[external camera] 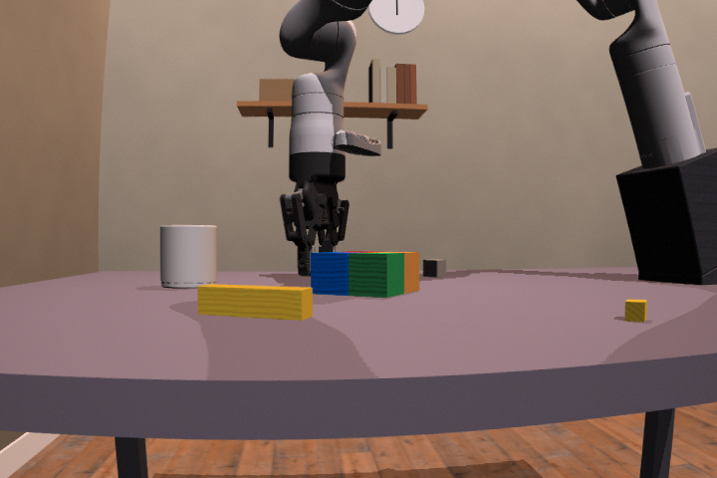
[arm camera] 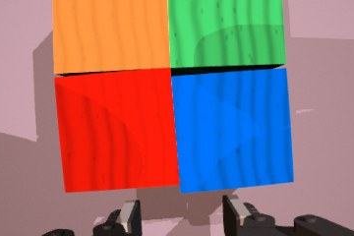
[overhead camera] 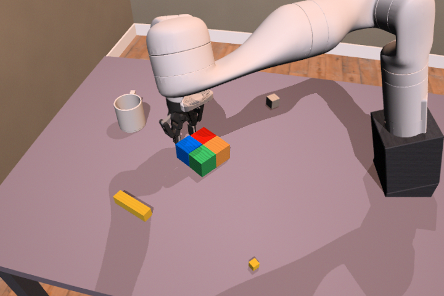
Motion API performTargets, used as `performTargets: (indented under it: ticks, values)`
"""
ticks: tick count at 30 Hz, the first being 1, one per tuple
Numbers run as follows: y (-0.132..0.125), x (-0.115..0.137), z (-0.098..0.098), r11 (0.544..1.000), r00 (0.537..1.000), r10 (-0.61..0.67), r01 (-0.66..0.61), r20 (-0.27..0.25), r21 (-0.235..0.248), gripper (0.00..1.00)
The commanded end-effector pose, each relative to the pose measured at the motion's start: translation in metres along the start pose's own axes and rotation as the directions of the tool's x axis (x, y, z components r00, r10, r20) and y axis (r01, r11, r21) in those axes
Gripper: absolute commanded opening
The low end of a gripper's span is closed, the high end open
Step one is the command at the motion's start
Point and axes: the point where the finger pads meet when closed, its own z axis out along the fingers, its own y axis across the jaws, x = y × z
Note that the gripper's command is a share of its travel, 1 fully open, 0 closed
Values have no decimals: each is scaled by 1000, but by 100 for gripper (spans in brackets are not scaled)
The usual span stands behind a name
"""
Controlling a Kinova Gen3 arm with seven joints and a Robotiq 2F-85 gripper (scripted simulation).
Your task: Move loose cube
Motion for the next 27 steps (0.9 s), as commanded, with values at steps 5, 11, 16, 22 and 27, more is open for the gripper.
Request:
performTargets:
  ticks: [5, 11, 16, 22, 27]
  values:
    - [0, 1, 0, 1000, 1000, -15, 15, 8, -1, 53]
    - [0, 4, 0, 1000, 1000, -15, 15, 8, -2, 53]
    - [-1, 4, 0, 1000, 1000, -15, 15, 8, -2, 53]
    - [-1, 4, 0, 1000, 1000, -15, 15, 8, -2, 53]
    - [-1, 4, 0, 1000, 1000, -15, 15, 8, -2, 53]
